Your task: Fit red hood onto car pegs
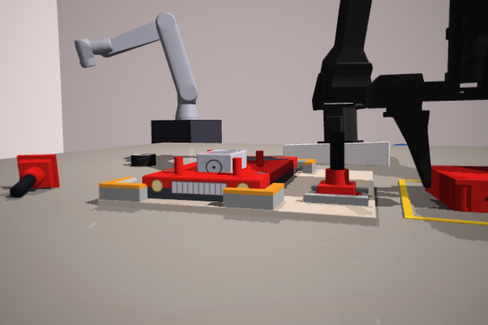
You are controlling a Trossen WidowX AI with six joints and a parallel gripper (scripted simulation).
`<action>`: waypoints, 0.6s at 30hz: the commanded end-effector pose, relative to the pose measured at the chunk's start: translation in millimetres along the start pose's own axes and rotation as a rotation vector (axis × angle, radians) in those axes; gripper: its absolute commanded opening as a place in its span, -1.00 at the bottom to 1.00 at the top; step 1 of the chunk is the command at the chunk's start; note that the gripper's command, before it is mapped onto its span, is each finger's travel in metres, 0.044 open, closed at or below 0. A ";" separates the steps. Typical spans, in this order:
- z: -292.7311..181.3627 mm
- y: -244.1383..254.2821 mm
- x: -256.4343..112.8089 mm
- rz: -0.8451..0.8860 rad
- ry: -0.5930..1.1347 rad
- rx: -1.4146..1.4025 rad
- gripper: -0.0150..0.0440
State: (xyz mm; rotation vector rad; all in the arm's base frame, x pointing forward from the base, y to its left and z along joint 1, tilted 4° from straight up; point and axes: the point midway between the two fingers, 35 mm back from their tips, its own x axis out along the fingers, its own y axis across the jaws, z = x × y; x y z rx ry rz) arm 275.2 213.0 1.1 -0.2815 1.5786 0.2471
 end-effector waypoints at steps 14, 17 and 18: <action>0.1 0.0 -1.2 0.000 0.000 0.000 0.24; 0.1 0.0 -3.6 0.000 -0.001 0.000 -0.03; 0.1 0.0 -5.0 0.000 -0.001 0.000 -0.12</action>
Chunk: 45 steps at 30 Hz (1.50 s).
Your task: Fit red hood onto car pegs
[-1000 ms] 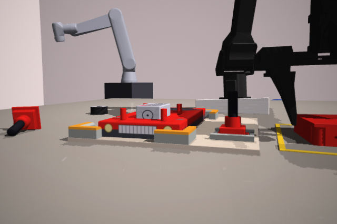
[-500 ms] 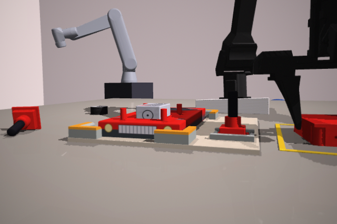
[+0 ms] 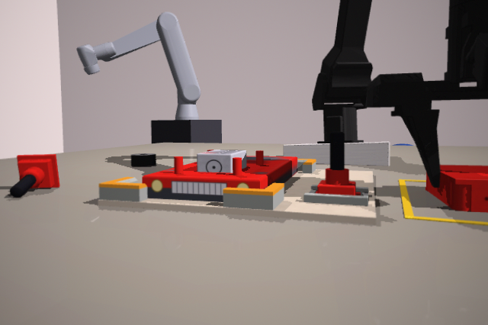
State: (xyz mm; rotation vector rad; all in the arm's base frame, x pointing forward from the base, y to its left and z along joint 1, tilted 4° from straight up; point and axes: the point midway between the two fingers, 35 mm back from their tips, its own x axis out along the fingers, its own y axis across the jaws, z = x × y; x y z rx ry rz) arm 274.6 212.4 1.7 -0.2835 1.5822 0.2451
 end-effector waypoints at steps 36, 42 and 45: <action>0.7 0.6 -92.7 0.002 -0.005 0.000 -0.49; -0.4 -0.2 -89.4 -0.003 0.008 -0.003 -0.49; 1.5 -4.8 -89.7 -0.003 0.007 0.000 -0.49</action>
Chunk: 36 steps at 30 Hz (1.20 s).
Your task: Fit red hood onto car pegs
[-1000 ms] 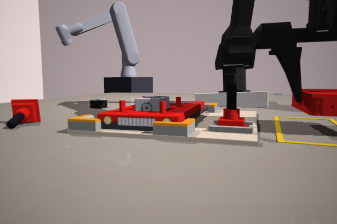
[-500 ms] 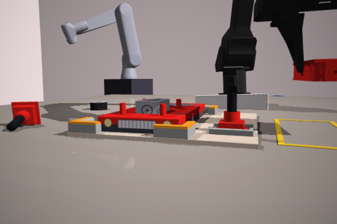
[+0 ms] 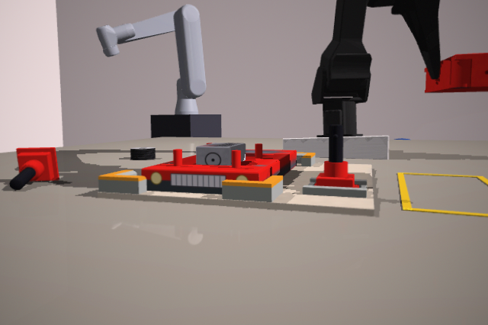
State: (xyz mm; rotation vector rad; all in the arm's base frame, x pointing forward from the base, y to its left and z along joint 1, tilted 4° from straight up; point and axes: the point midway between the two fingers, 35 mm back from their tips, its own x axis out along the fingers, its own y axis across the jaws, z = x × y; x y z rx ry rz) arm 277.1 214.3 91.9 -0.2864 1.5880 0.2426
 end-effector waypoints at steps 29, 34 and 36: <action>26.7 -116.2 -5.8 -0.007 -0.013 0.040 -0.49; 26.9 -136.2 -6.7 -0.008 -0.014 0.046 -0.49; 26.7 -144.2 -7.0 -0.009 -0.014 0.048 -0.49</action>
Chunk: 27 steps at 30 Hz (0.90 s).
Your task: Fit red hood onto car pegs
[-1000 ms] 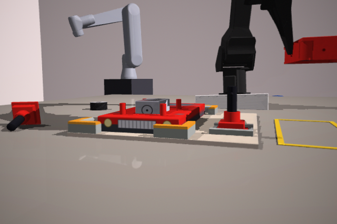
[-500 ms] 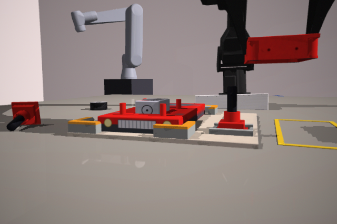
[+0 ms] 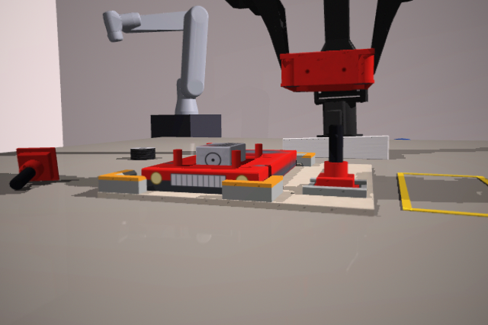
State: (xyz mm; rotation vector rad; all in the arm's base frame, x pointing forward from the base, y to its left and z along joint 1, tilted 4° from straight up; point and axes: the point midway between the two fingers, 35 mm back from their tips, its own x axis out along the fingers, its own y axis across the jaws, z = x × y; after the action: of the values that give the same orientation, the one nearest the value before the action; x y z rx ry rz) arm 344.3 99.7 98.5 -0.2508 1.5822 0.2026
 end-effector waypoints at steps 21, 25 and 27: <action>-9.1 -95.7 -5.1 -0.013 -0.005 0.025 -0.49; -11.8 -104.8 -5.4 -0.014 -0.005 0.028 -0.49; -11.6 -104.1 -5.1 -0.014 -0.005 0.028 -0.49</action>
State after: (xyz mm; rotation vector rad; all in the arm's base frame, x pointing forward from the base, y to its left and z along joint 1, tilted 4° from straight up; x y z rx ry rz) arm 362.4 -0.1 104.5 -0.2312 1.5824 0.1672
